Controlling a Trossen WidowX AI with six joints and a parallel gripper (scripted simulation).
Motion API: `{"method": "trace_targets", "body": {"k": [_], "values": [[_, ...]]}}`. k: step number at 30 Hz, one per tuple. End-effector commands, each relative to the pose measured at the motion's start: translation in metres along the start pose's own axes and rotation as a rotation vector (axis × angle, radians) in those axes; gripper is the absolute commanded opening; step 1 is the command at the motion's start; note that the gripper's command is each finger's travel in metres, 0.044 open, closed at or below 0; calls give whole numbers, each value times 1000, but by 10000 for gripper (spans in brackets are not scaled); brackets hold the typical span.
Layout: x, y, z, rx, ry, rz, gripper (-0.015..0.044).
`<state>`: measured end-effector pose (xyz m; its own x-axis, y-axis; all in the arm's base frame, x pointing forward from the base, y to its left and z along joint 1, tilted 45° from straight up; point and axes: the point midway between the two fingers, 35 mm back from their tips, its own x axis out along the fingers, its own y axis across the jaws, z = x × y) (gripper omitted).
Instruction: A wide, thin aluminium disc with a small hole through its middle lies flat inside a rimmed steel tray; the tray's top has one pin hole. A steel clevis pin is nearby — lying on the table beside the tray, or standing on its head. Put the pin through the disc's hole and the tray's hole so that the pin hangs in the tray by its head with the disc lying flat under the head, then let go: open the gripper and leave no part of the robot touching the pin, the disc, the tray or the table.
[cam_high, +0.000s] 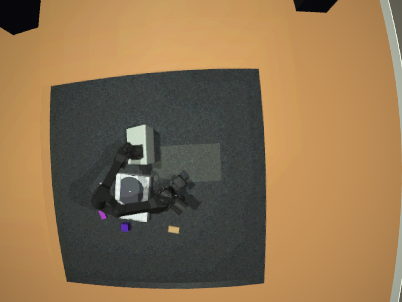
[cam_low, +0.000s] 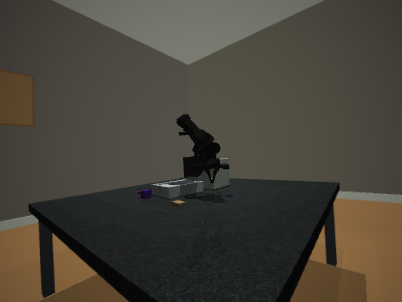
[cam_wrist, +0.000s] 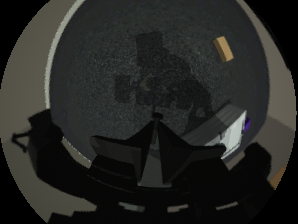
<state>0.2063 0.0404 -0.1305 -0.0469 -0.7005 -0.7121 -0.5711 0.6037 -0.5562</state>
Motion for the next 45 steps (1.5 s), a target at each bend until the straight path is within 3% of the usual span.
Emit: {"method": "trace_targets", "body": {"k": [1,13,45], "values": [[0,0,-1,0,0,0,0],[-1,1,-8,13,-4,4,0],[52,1,-9,23,-2,2,0]]}}
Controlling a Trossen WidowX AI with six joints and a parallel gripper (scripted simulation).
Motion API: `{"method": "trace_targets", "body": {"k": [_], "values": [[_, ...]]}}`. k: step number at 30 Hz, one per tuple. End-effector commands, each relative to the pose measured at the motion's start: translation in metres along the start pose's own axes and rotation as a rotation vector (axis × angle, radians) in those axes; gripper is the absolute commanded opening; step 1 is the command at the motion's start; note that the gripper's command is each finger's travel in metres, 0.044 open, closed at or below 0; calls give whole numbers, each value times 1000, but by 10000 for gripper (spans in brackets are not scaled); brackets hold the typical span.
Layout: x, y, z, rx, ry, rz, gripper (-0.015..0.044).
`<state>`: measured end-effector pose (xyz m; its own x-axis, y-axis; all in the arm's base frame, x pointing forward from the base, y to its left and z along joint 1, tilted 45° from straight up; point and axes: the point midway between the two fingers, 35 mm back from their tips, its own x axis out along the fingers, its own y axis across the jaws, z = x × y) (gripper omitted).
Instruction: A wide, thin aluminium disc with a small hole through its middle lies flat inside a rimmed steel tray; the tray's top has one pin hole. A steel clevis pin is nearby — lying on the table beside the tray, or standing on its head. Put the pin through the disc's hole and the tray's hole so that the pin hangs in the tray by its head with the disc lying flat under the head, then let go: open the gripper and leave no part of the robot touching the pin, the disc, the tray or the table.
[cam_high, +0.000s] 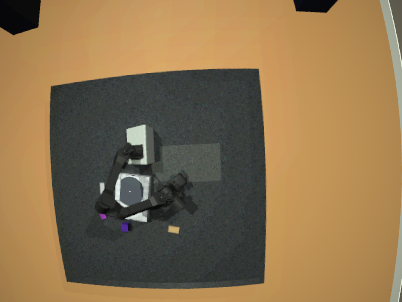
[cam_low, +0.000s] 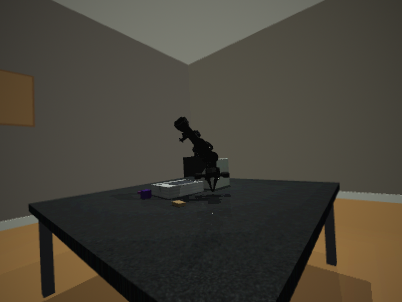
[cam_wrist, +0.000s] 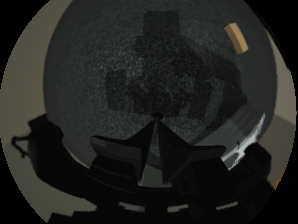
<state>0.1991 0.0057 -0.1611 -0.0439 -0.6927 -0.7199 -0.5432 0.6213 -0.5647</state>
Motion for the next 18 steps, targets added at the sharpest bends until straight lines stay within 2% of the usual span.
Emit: {"method": "trace_targets", "body": {"k": [1,18], "values": [[7,0,-3,-11,6,-5,0],[20,0,-4,-11,7,-6,0]]}}
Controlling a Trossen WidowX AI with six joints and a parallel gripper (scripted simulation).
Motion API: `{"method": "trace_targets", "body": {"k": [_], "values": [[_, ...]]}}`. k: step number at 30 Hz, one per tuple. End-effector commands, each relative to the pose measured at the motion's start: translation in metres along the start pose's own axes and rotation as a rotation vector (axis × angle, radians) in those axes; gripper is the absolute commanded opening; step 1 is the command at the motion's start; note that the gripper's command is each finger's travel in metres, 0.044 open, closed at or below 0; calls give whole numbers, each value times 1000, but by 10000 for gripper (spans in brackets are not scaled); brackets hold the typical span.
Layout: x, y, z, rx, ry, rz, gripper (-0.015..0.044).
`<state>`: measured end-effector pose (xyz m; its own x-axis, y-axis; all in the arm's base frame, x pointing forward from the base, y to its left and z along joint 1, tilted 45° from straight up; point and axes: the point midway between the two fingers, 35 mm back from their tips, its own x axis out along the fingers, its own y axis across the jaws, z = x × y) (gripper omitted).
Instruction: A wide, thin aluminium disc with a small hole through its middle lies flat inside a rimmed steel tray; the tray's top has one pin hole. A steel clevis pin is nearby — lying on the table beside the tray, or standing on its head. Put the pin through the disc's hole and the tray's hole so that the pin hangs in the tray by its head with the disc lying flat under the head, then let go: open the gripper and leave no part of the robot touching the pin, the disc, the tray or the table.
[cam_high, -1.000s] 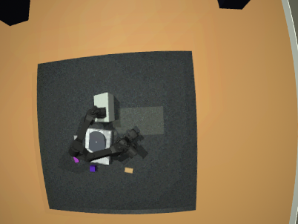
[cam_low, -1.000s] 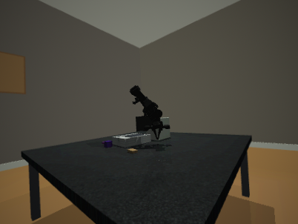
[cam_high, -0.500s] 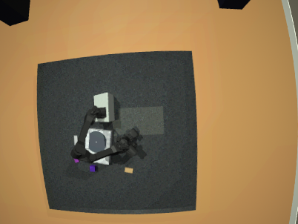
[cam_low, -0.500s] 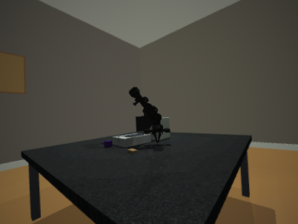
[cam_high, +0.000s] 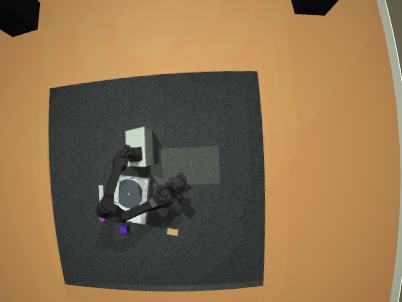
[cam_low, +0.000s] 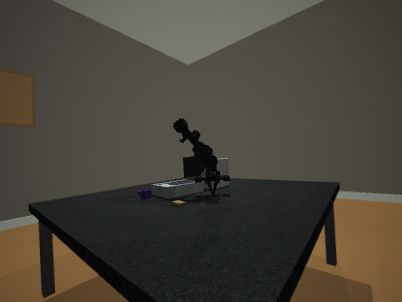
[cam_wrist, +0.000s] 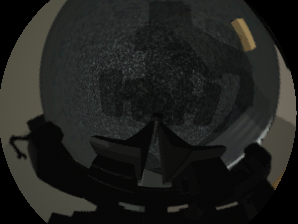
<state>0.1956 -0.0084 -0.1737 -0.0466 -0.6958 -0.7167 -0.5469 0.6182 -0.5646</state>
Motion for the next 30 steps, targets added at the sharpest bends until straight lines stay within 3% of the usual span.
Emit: {"method": "trace_targets", "body": {"k": [1,2,8,14,23,30], "values": [[1,0,-1,-6,2,-4,0],[1,0,-1,-6,2,-4,0],[0,0,0,0,0,0,157],[-4,-1,5,64,-12,36,160],[-8,0,9,8,345,3,160],[-9,0,10,4,372,-3,160]]}}
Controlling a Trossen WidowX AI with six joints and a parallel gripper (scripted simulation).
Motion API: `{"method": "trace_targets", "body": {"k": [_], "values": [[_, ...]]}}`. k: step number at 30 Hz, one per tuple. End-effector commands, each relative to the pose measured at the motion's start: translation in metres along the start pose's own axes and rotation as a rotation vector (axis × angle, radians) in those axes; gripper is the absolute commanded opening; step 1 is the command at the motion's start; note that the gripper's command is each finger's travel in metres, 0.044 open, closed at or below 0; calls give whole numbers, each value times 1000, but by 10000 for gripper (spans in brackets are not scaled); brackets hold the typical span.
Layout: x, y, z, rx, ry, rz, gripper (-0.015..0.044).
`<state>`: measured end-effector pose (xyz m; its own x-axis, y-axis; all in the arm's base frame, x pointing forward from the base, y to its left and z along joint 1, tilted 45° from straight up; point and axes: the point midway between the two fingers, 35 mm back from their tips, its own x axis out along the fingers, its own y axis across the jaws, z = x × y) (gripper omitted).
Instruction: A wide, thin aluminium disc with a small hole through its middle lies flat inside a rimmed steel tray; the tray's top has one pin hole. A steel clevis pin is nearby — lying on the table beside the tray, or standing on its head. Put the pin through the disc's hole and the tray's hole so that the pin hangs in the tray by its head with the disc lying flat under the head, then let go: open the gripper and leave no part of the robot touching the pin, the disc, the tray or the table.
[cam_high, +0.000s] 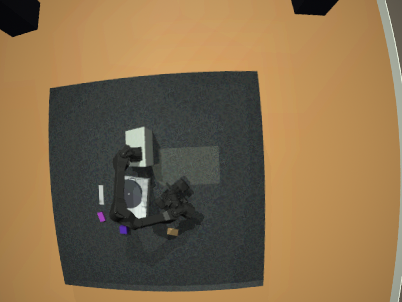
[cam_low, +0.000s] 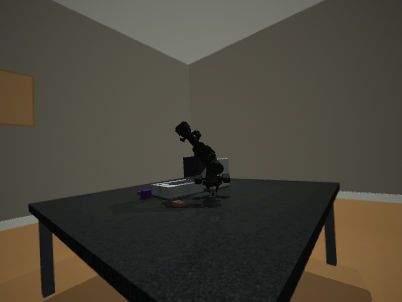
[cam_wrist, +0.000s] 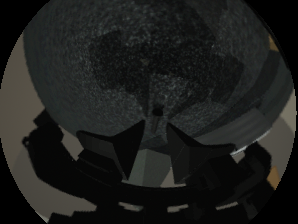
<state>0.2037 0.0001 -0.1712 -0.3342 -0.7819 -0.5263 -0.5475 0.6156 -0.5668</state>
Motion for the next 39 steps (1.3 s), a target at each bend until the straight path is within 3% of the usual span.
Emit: {"method": "trace_targets", "body": {"k": [1,24,29,39], "values": [[-1,0,0,3,14,1,160],[8,0,4,3,15,1,160],[8,0,4,3,15,1,29],[8,0,4,3,15,1,0]]}}
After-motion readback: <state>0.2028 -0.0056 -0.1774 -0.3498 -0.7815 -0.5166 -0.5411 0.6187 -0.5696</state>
